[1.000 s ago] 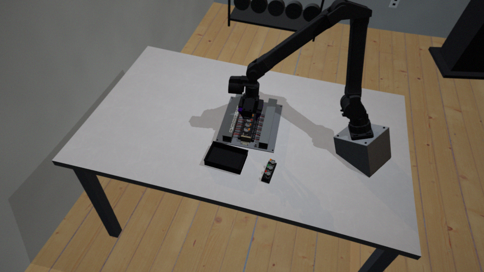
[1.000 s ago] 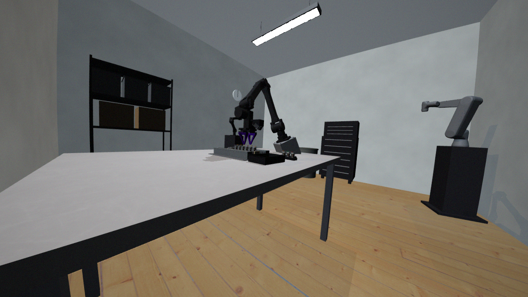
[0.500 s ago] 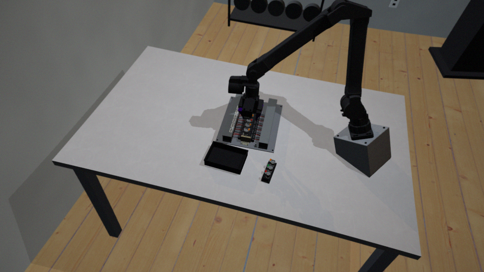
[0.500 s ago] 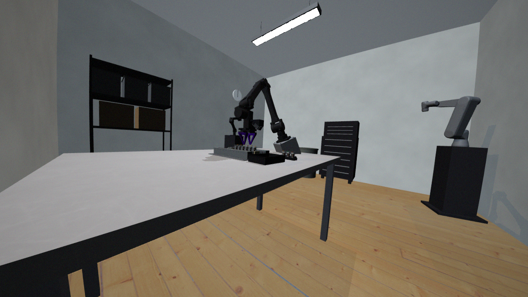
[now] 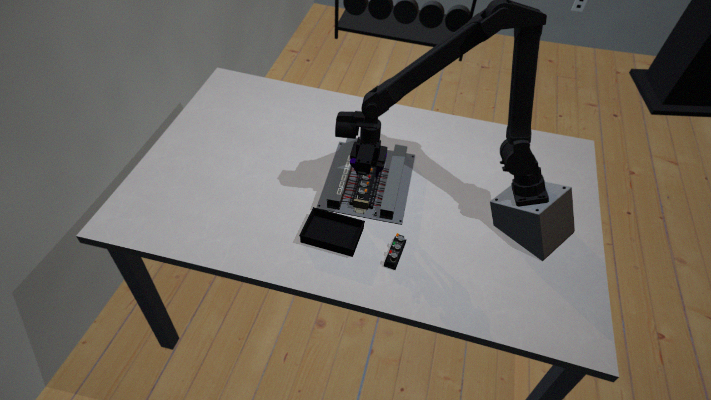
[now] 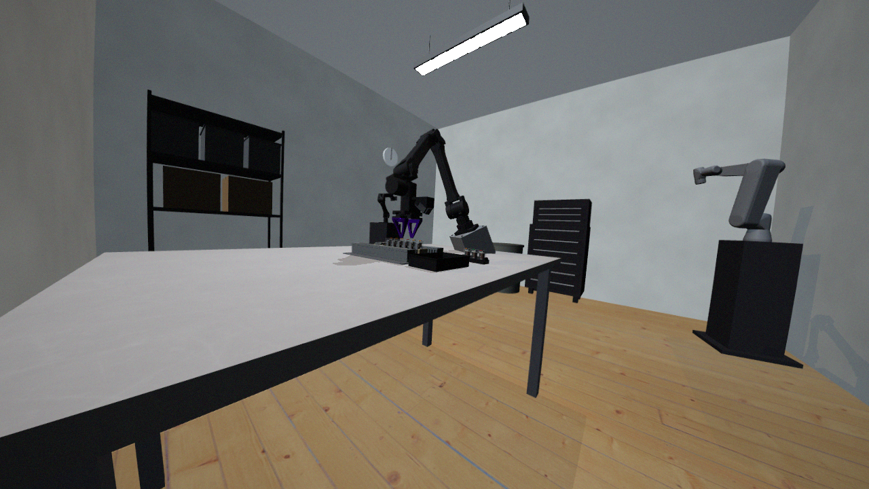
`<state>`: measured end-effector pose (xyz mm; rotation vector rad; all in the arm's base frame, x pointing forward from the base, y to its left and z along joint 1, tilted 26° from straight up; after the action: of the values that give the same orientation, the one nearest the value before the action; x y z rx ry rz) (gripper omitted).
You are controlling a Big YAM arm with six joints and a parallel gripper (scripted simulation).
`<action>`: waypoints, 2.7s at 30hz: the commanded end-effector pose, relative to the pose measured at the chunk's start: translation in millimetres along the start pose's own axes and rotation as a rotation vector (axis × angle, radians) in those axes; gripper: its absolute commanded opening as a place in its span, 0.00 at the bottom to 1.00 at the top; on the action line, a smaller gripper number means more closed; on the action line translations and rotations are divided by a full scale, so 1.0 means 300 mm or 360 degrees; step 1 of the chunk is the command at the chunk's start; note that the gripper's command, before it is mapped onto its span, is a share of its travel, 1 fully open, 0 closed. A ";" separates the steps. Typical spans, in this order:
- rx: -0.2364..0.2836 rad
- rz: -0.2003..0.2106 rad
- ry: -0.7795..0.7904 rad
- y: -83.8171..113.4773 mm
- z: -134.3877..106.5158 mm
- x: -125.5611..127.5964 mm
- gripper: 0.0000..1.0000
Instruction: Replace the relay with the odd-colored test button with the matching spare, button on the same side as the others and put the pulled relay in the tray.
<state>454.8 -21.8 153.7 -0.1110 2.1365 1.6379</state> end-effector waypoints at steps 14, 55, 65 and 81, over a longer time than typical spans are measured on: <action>-0.0014 -0.0047 -0.0012 0.016 -0.009 -0.055 0.59; -0.0005 -0.0014 -0.0002 -0.117 -0.011 -0.023 0.59; -0.0006 -0.0016 -0.0001 -0.115 -0.012 -0.021 0.59; -0.0009 -0.0031 -0.0006 -0.102 -0.012 -0.035 0.59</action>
<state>466.7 -31.8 124.6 -0.1116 2.1355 1.6381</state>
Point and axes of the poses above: the point where the finger pads meet when closed, its own y axis back along the fingers, its own x axis across the jaws, z = x × y, the point moved 1 cm from there along y, back along the fingers, and after that the axes turned 10 degrees about -y, right-handed, at the moved point
